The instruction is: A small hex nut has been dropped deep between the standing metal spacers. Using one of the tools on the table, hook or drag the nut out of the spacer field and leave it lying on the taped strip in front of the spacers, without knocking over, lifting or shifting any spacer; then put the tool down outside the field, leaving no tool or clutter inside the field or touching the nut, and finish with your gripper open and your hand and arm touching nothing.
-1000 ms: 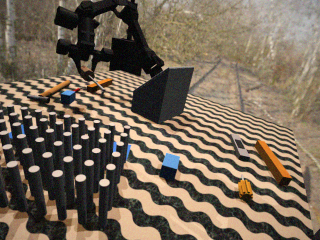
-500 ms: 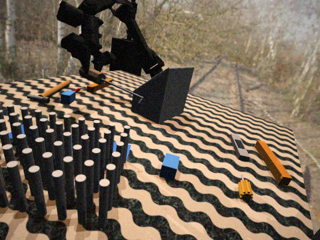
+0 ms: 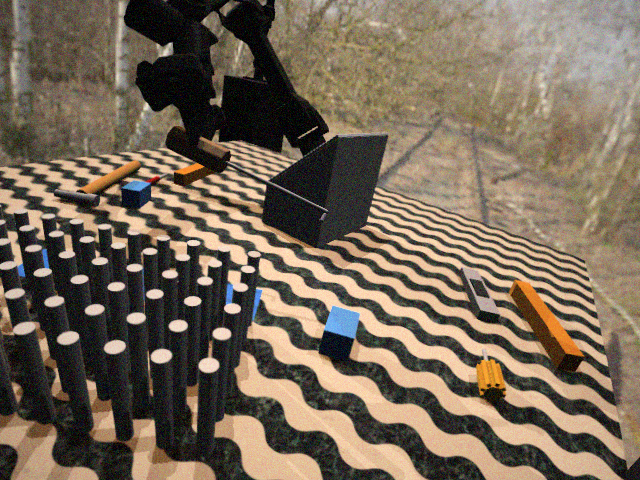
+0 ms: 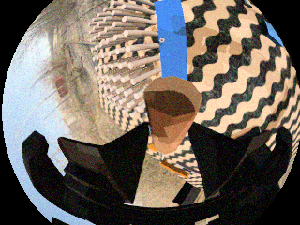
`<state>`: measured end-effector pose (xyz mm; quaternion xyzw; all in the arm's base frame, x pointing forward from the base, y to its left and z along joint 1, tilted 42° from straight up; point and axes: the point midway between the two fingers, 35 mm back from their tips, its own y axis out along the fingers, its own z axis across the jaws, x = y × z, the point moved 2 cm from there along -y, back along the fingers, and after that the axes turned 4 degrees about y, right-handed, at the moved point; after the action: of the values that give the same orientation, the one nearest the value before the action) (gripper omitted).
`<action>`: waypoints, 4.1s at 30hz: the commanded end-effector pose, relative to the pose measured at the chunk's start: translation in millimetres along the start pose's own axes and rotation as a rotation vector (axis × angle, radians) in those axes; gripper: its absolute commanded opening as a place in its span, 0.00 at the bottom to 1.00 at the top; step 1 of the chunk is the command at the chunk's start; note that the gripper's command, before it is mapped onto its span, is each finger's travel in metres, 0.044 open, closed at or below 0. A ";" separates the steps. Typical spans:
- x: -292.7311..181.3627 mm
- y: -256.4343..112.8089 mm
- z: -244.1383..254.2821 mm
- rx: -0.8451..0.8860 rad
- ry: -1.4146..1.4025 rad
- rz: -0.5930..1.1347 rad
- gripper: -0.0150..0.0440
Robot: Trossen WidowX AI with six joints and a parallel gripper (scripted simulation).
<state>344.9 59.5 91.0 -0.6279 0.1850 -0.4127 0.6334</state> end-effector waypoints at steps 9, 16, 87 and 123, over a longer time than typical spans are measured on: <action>-31.3 14.7 25.0 -0.002 -0.405 0.002 0.25; -51.9 23.8 35.9 -0.009 -0.642 0.006 0.25; -286.6 108.8 56.9 -0.162 -3.043 0.009 0.25; -392.4 149.8 12.3 -0.487 -4.259 0.077 0.25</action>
<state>172.2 337.6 -155.7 0.0959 0.5892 -0.7760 0.2038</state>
